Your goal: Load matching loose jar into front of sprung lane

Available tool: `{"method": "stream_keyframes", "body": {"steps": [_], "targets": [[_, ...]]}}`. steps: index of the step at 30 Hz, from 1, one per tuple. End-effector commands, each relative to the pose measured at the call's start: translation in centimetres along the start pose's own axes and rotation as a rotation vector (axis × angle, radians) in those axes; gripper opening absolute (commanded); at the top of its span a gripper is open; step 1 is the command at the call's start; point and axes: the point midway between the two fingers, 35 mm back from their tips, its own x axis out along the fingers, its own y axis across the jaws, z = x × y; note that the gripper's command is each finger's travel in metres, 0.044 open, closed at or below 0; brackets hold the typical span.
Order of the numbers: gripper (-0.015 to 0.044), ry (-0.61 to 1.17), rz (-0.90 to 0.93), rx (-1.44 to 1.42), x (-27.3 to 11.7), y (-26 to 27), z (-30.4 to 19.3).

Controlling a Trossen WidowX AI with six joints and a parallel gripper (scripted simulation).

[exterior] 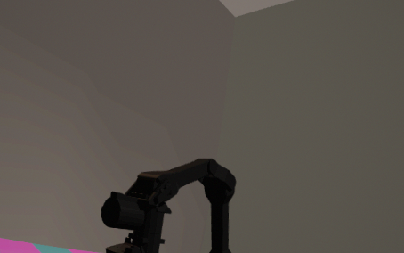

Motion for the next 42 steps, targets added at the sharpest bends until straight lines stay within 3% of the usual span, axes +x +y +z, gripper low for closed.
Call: {"method": "stream_keyframes", "body": {"steps": [1,42], "targets": [[0.0,-0.026,0.003,-0.005,-0.1,0.1,0.6],[0.0,-0.026,0.003,-0.005,1.2,0.1,0.6]]}}
